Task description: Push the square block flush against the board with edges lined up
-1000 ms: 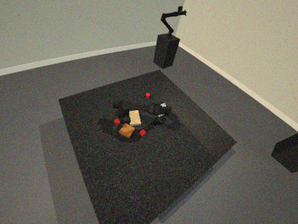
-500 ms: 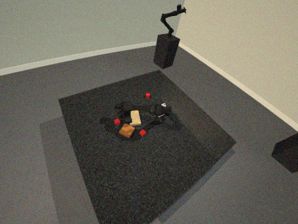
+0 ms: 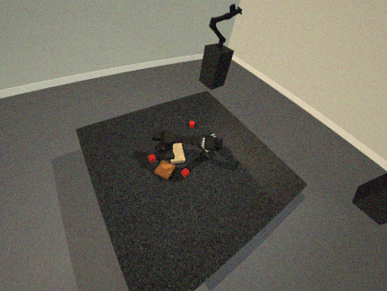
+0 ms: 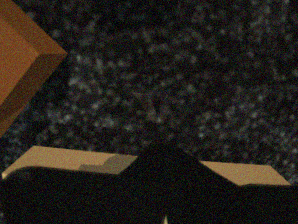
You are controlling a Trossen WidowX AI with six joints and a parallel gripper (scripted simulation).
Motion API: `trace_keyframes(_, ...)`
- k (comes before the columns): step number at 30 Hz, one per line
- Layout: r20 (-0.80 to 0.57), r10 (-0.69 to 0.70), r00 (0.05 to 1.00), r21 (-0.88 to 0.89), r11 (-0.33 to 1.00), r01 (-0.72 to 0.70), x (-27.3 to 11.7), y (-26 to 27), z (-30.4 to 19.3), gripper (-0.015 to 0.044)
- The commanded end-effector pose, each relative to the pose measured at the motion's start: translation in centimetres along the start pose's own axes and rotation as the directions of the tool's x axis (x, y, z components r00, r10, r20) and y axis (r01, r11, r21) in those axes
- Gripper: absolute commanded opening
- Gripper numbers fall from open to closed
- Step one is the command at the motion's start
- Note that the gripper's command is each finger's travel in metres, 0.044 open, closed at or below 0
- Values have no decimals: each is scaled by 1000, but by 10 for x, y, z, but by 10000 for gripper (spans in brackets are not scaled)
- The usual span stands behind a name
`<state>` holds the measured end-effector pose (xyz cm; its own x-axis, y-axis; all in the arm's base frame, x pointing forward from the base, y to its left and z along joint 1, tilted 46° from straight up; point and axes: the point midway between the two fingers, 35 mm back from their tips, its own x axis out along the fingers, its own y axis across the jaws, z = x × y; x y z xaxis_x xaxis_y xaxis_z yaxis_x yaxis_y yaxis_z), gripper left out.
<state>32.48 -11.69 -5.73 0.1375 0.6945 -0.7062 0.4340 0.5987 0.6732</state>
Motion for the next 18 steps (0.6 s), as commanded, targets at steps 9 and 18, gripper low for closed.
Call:
trace_keyframes(9, -17, 1, 1000, 4, 1000, -1, 5, -1, -23, 0)
trace_keyframes(18, -17, 1, 1000, 4, 1000, -1, 5, -1, -27, 0)
